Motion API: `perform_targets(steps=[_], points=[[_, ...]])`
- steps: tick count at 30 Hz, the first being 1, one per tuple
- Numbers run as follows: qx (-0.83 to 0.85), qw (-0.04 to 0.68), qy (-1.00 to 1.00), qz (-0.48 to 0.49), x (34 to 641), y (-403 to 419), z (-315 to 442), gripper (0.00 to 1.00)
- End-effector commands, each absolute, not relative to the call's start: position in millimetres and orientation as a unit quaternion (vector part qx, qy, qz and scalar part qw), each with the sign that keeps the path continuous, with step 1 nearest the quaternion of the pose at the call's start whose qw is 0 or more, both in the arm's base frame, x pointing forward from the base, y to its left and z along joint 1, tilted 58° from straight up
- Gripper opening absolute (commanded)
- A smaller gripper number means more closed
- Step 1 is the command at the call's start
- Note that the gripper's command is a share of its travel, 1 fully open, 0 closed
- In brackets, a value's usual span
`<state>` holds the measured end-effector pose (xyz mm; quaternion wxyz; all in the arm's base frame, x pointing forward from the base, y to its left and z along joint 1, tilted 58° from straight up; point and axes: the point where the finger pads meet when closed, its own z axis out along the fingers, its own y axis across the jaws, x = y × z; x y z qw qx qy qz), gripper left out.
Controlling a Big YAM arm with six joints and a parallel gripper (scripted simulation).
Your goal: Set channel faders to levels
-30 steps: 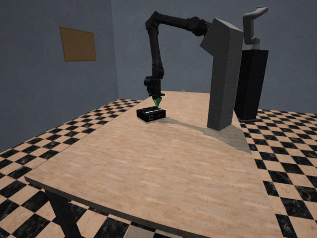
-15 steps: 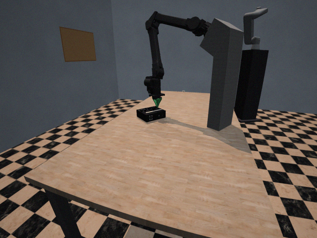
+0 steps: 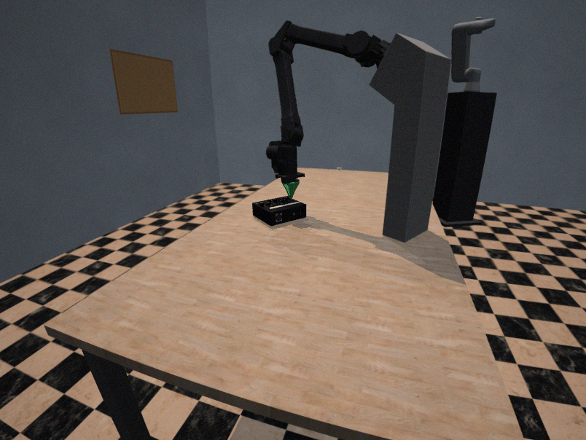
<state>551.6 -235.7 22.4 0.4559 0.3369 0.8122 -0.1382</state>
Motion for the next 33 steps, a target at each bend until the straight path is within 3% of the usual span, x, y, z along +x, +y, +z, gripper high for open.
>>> perform_targets(steps=[1, 33], points=[[0.339, 0.474, 0.8, -0.141, 555, -246, 47, 0.0], [0.337, 0.467, 0.806, -0.138, 550, -233, 28, 0.0]])
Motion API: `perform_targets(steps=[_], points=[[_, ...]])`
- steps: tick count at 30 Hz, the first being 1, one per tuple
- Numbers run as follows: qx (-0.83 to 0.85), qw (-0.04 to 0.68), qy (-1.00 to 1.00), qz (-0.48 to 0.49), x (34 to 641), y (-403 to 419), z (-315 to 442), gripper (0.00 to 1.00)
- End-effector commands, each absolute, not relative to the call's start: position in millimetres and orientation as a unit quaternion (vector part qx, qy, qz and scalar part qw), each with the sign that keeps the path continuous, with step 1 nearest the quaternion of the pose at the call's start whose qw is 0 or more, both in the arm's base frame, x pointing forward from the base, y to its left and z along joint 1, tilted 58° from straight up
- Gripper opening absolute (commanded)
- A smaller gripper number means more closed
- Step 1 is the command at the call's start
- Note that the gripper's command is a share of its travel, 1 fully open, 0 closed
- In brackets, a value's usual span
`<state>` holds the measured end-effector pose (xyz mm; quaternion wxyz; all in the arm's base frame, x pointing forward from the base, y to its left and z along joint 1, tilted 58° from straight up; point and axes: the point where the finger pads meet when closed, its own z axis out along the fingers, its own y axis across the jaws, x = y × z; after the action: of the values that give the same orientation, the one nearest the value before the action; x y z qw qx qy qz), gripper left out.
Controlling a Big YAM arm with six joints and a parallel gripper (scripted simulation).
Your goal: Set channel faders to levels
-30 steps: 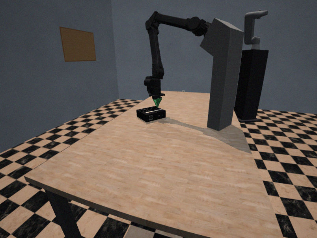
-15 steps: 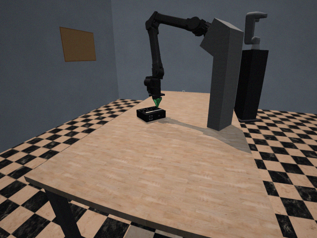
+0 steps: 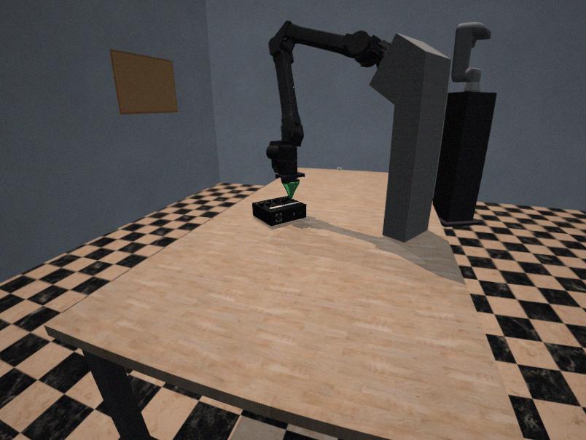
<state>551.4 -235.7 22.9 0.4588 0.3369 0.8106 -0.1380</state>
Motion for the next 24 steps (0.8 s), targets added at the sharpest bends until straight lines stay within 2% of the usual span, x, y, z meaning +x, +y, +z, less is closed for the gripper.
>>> perform_targets(steps=[1, 24], points=[[0.337, 0.467, 0.806, -0.138, 550, -233, 28, 0.0], [0.334, 0.461, 0.811, -0.134, 521, -203, 49, 0.0]])
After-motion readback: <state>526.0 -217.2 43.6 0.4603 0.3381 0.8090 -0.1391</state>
